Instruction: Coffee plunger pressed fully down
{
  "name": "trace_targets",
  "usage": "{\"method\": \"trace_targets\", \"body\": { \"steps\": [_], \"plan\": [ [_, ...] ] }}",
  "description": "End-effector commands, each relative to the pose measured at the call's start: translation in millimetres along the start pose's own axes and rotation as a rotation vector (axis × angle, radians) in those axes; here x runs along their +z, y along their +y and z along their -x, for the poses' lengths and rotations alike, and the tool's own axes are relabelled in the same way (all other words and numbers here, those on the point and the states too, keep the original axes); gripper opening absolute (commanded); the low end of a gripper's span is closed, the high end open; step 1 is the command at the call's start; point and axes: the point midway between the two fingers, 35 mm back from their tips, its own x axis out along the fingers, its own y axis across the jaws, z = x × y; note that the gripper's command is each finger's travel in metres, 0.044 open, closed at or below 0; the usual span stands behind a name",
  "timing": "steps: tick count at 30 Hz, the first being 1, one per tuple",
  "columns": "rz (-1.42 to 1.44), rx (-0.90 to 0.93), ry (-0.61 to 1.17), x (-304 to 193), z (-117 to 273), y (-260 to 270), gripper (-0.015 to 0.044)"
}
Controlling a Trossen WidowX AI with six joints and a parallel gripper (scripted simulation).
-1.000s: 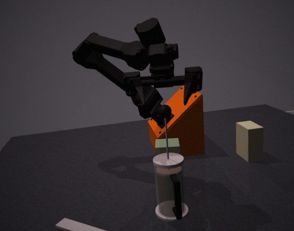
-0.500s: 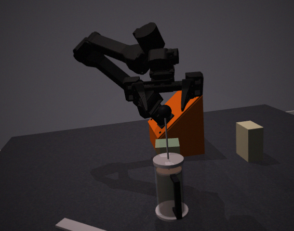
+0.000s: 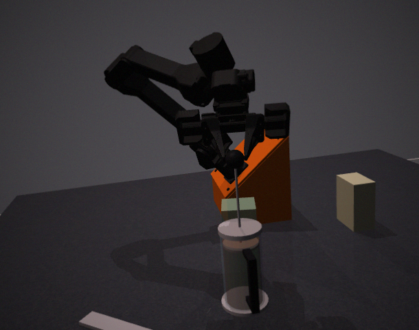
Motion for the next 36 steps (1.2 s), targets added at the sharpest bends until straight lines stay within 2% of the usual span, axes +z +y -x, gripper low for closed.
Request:
{"method": "trace_targets", "body": {
  "steps": [1,36],
  "plan": [
    [0.001,0.001,-0.001,-0.1,-0.1,0.2,0.0122],
    [0.001,0.003,0.002,-41.6,-34.0,5.0,0.0122]
  ]
}}
